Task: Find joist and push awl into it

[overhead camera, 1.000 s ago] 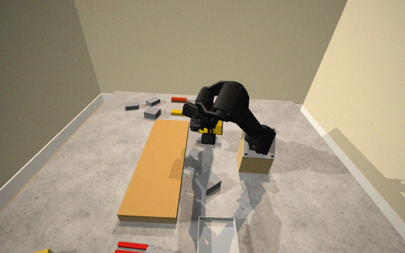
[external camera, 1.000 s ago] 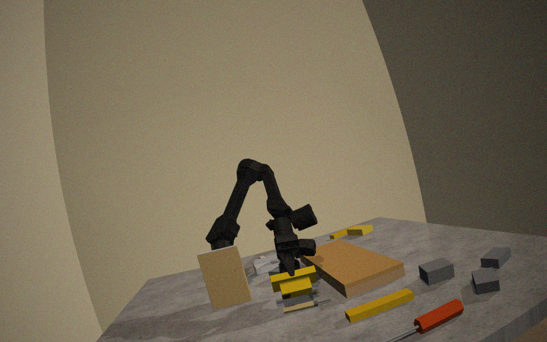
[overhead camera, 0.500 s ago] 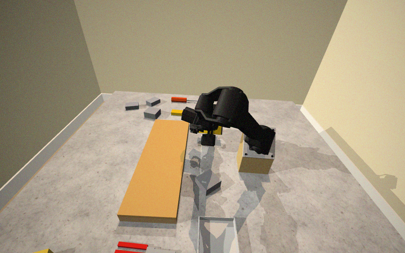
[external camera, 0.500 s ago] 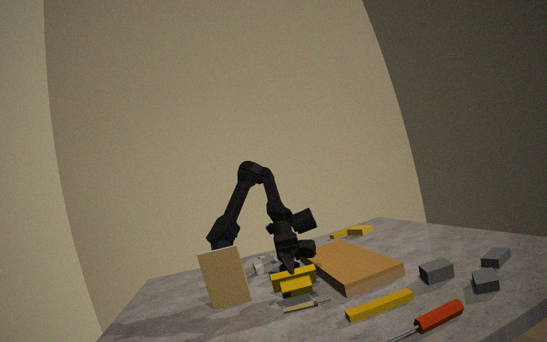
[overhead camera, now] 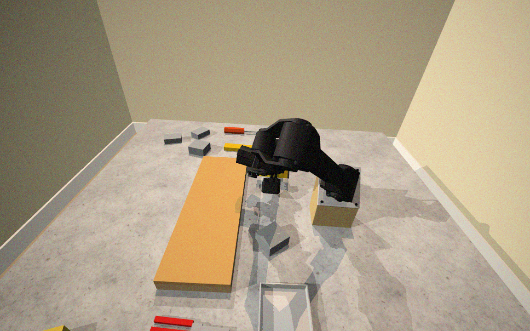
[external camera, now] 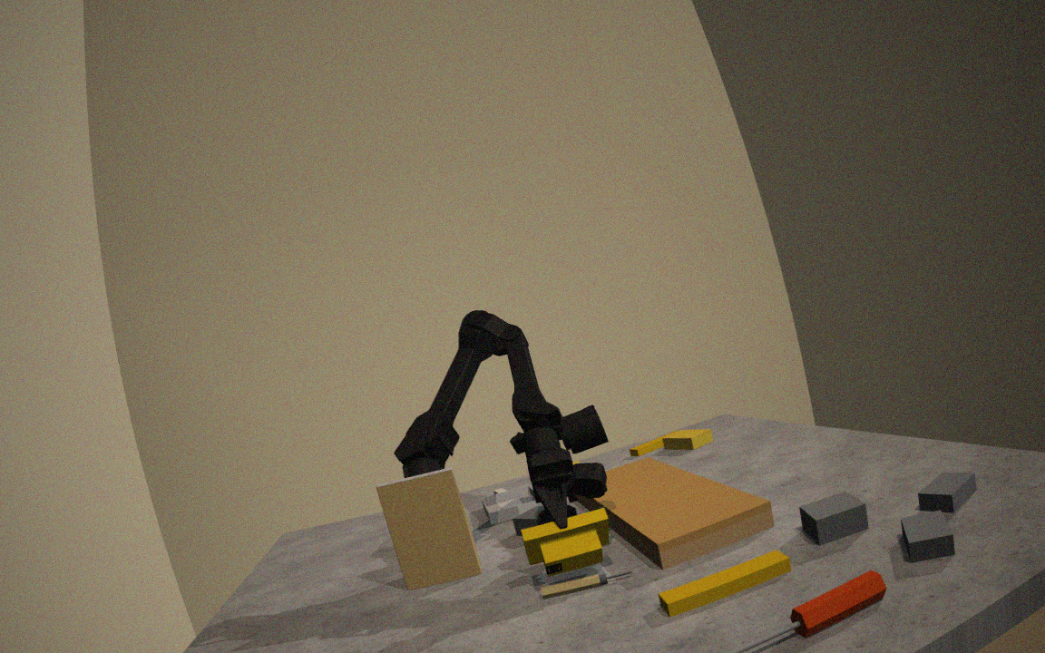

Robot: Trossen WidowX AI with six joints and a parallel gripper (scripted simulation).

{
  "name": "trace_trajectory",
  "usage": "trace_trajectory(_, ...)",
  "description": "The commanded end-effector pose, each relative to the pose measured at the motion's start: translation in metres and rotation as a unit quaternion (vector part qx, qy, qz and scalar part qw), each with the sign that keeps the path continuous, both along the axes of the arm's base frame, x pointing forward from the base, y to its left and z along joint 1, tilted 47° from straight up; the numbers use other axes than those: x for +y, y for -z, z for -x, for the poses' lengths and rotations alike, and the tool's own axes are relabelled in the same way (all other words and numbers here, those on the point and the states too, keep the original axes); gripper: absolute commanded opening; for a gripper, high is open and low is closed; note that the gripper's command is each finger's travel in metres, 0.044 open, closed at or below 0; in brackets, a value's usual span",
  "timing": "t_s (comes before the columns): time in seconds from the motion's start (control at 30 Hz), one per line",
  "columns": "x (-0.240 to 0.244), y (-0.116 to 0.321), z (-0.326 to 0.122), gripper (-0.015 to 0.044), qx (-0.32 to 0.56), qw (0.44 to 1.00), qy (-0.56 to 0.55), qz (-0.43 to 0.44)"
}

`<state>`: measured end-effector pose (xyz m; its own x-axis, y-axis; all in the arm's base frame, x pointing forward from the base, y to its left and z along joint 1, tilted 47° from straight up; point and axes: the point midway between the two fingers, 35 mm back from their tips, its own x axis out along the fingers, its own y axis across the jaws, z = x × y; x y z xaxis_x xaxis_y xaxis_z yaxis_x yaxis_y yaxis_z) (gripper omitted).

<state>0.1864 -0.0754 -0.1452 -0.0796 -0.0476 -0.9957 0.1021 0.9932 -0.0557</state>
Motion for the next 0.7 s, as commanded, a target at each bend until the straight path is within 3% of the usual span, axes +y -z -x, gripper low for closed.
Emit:
trace_trajectory(0.0, 0.0036, 0.0046, 0.0006, 0.0, 0.002, 1.0, 0.002, 0.001)
trace_trajectory(0.33, 0.0124, 0.0097, -0.0026, 0.0, -0.002, 1.0, -0.004, -0.002)
trace_trajectory(0.67, 0.0112, 0.0078, -0.0029, 0.0263, -0.003, 1.0, -0.006, -0.003)
